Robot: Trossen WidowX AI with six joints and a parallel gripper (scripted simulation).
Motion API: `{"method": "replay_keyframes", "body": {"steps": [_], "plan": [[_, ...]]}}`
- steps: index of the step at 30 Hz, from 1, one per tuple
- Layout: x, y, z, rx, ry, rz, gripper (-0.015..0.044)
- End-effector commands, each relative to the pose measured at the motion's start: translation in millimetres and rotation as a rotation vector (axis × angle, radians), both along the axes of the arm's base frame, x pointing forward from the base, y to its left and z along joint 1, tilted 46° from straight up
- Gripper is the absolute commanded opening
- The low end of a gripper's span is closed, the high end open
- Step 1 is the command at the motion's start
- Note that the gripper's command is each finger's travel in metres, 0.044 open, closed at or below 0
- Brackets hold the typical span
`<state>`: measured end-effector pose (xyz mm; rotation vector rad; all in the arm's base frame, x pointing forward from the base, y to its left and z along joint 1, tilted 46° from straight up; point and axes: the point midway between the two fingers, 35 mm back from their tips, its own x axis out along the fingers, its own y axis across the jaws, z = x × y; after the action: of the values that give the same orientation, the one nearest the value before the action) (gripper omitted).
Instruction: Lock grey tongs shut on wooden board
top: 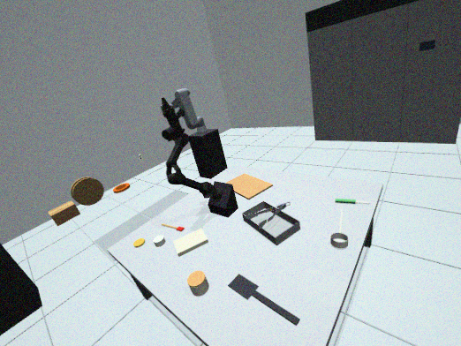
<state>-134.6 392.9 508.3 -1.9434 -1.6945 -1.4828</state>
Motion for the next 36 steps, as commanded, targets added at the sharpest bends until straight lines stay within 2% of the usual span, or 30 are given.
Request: {"method": "replay_keyframes", "body": {"steps": [1, 6, 12, 36], "plan": [[0, 0, 0, 0.000, 0.000, 0.000, 0.0426], [15, 22, -14, -0.066, -0.072, -0.115, 0.0440], [66, 62, -45, -0.201, -0.201, -0.351, 0.0440], [204, 108, -137, -0.577, -0.490, -0.780, 0.0440]]}}
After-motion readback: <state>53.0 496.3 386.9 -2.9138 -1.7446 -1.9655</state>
